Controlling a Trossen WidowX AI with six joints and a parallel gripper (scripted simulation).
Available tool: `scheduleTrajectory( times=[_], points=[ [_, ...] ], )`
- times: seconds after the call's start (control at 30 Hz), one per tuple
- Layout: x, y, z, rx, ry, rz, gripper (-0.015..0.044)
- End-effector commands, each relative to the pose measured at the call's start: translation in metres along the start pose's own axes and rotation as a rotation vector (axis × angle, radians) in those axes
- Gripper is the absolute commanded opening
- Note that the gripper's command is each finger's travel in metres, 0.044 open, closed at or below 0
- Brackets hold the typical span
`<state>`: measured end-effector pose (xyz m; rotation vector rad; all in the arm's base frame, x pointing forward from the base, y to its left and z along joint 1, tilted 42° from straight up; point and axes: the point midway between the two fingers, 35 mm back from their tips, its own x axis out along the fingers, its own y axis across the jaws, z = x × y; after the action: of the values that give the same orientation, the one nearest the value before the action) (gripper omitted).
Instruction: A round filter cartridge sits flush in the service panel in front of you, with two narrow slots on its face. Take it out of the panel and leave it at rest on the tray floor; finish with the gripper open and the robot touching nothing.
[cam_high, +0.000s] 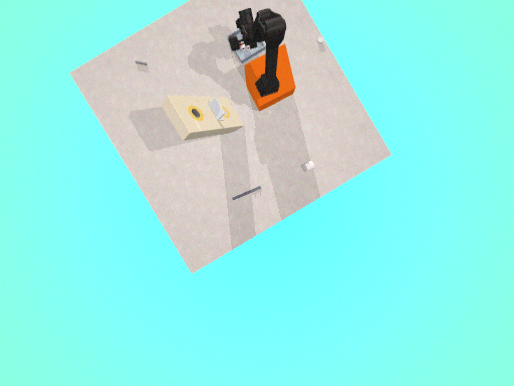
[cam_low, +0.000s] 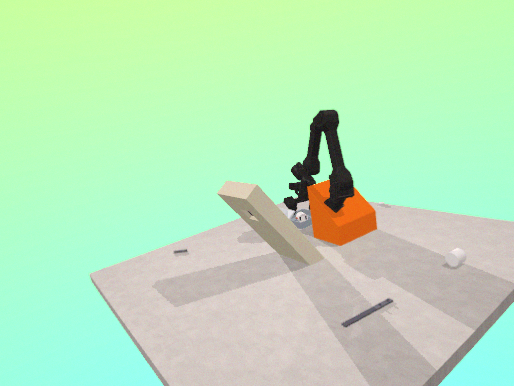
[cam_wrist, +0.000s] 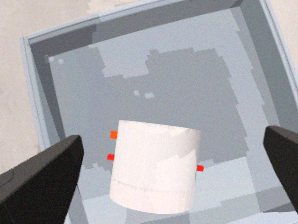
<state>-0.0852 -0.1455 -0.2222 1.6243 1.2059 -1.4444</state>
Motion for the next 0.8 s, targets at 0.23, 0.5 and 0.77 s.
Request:
scheduleTrajectory(
  times=[0.23,0.5,0.77],
  points=[
    [-0.06,0.0,0.035,0.001,-0.004,0.001,0.044],
    [-0.048,-0.001,0.032,0.0,-0.015,-0.003,0.044],
    [-0.048,-0.001,0.032,0.0,-0.015,-0.003,0.044]
  ],
)
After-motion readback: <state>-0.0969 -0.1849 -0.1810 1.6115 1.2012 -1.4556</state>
